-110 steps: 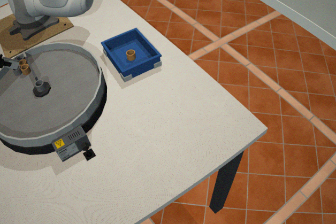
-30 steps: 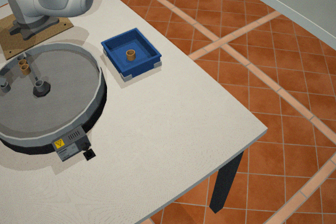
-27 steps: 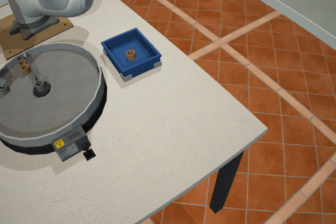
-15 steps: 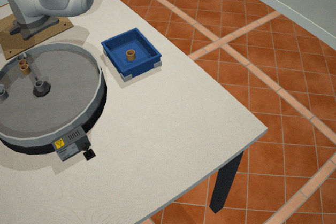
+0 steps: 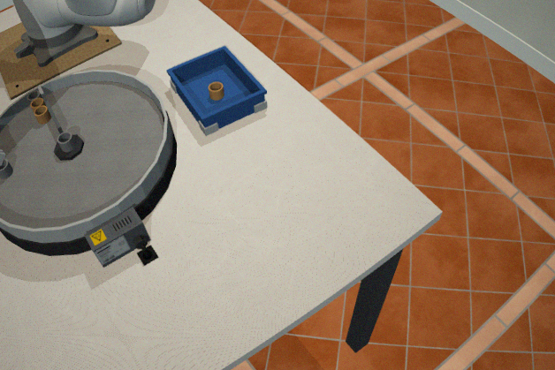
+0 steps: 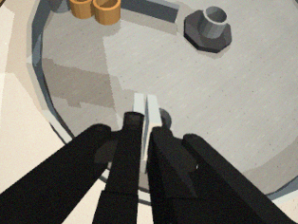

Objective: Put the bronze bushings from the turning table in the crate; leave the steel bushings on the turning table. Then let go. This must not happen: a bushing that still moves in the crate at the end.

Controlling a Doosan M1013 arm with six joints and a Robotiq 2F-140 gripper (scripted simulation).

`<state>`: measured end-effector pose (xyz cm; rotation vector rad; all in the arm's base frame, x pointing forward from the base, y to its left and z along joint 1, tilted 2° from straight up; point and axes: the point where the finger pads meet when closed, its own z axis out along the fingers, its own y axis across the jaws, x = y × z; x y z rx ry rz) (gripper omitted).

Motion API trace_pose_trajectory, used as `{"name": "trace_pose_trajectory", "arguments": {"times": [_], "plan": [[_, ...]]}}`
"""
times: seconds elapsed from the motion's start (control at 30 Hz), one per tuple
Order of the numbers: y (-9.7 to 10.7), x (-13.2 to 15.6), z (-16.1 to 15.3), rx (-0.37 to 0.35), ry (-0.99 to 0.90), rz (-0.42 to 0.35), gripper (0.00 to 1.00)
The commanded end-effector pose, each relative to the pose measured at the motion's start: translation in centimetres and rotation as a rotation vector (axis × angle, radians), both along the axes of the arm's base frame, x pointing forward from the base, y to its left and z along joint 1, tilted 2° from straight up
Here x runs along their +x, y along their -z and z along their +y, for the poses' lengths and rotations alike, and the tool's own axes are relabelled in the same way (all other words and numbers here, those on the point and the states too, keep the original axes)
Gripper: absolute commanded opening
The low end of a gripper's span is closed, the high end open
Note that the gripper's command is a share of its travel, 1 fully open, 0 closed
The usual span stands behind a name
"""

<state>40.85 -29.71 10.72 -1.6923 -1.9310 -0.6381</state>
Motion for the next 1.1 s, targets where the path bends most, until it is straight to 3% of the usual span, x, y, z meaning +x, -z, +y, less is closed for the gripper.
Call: {"name": "trace_pose_trajectory", "arguments": {"times": [0.0, 0.23, 0.43, 0.53, 0.57, 1.07], "plan": [[0.0, 0.7, -0.2, 0.0, 0.0, 0.0, 0.0], [0.0, 0.9, -0.3, 0.0, 0.0, 0.0, 0.0], [-0.1, 3.3, -0.6, 0.0, 0.0, 0.0, 0.0], [-0.1, 3.3, -0.6, 0.0, 0.0, 0.0, 0.0], [-0.1, 3.3, -0.6, 0.0, 0.0, 0.0, 0.06], [-0.4, 3.3, -0.6, 0.0, 0.0, 0.0, 0.06]]}}
